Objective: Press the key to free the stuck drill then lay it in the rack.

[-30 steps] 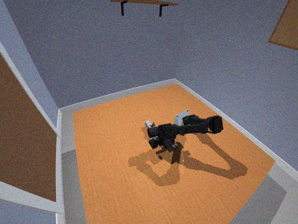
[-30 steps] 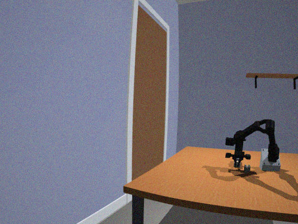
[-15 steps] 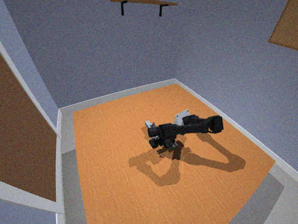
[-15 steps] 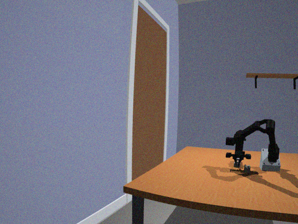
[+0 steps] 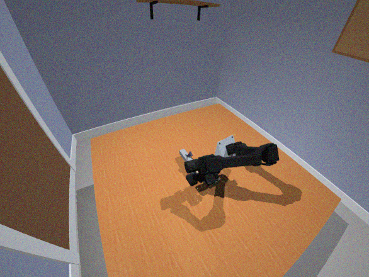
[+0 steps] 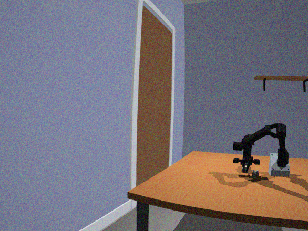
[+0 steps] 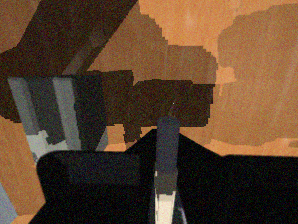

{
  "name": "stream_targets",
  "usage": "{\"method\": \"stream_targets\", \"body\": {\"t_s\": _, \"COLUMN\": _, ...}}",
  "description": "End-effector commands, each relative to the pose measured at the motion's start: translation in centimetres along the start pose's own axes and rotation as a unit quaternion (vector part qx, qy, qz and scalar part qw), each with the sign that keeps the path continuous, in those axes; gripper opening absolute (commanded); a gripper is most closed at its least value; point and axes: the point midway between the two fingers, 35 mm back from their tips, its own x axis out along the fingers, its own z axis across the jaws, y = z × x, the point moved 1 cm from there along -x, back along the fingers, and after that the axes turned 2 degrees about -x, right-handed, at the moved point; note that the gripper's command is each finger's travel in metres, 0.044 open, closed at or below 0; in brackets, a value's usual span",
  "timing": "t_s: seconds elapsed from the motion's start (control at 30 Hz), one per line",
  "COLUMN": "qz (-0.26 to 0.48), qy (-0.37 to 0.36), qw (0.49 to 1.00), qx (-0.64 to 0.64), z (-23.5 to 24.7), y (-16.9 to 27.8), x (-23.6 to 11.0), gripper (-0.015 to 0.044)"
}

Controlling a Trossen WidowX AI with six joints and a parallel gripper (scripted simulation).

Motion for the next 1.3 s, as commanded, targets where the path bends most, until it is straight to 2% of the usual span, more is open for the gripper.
{"method": "stream_targets", "body": {"t_s": 0.0, "qz": -0.001, "qy": 0.004, "qw": 1.000, "qx": -0.002, "z": -0.2, "y": -0.8, "x": -0.3, "gripper": 0.0000}}
{"method": "stream_targets", "body": {"t_s": 0.97, "qz": -0.002, "qy": 0.004, "qw": 1.000, "qx": -0.003, "z": -0.4, "y": -5.1, "x": -0.7, "gripper": 0.0000}}
{"method": "stream_targets", "body": {"t_s": 1.27, "qz": -0.002, "qy": 0.004, "qw": 1.000, "qx": -0.002, "z": -0.2, "y": -4.9, "x": -0.9, "gripper": 0.0000}}
